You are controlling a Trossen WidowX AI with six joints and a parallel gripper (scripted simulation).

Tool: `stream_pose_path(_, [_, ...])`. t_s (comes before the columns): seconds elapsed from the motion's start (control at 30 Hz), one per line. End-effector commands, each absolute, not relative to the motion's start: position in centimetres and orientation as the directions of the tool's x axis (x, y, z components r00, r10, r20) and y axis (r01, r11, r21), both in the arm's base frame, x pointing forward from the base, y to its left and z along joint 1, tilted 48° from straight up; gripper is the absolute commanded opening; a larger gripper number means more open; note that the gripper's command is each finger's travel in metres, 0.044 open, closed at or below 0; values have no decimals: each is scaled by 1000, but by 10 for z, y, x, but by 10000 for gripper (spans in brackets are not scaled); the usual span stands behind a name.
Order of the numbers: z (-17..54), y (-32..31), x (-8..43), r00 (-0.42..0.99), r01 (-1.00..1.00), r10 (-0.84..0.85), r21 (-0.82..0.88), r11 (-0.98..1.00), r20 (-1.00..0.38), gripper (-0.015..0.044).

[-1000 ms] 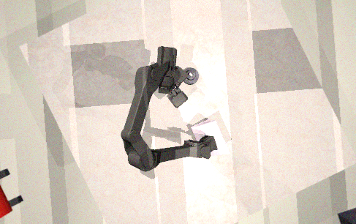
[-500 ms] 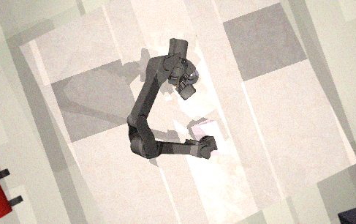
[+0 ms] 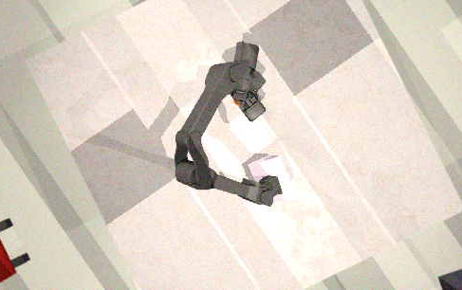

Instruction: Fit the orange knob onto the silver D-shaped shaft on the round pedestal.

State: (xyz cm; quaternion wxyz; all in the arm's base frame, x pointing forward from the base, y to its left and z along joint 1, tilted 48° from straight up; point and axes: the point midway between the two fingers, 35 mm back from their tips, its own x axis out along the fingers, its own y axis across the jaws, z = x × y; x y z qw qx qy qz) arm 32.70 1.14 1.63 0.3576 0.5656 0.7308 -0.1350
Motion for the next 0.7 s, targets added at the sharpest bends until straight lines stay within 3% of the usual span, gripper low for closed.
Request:
stream_pose_path(0.0, [4, 3, 332, -93, 922, 727, 216, 320, -681, 0])
stream_pose_path(0.67, [-35, 8, 333, -92, 924, 727, 214, 317, -680, 0])
